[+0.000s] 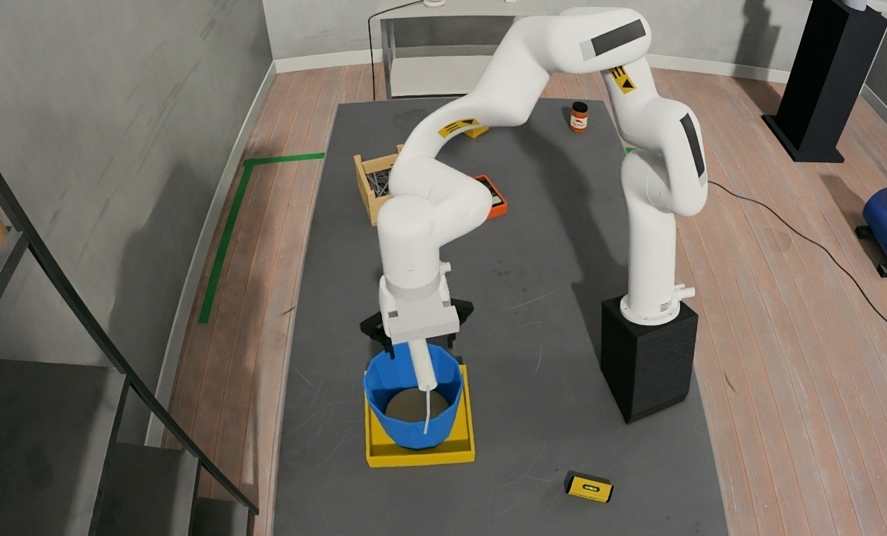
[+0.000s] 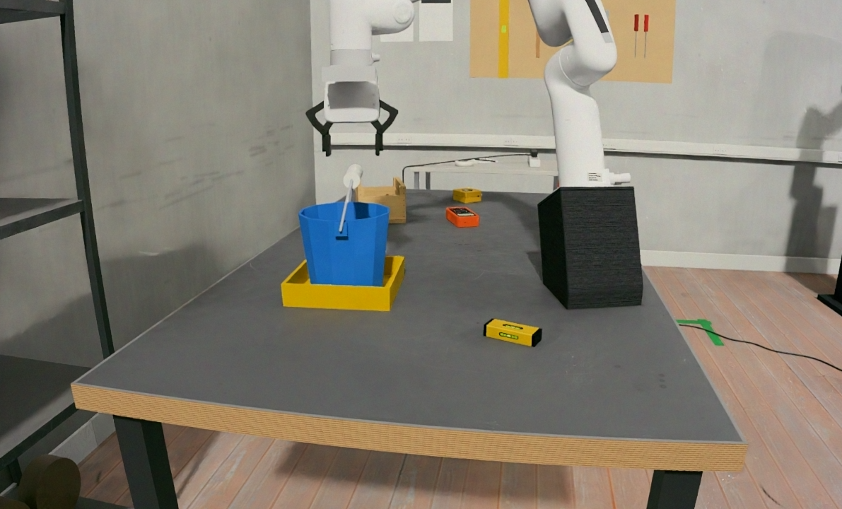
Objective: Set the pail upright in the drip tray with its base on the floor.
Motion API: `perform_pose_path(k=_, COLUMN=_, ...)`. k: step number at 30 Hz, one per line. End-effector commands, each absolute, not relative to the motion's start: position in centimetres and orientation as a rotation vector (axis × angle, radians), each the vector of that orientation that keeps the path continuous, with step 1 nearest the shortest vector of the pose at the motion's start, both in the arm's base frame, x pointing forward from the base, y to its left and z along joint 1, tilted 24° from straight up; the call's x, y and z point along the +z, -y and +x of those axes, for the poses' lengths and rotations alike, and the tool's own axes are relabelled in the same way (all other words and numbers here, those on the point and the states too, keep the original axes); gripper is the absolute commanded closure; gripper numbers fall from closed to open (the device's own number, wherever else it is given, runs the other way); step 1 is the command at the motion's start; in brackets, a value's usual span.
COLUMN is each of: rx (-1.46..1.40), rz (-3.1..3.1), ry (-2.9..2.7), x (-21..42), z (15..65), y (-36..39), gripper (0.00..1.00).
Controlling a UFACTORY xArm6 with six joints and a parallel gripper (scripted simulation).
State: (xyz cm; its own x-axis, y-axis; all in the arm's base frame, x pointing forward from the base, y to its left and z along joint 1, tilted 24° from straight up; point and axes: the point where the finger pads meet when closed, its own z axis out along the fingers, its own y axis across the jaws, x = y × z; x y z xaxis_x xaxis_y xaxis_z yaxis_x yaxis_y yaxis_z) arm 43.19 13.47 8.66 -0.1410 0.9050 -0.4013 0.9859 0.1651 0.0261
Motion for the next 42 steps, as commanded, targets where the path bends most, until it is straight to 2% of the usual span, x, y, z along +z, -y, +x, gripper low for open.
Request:
perform_pose_path(k=1, rx=-0.343, rz=1.807, ry=-2.123, x=9.9, z=43.2, y=-14.0, gripper=0.0)
perform_pose_path(k=42, rx=-0.343, rz=1.807, ry=-2.123, x=11.7, z=43.0, y=-14.8, gripper=0.0)
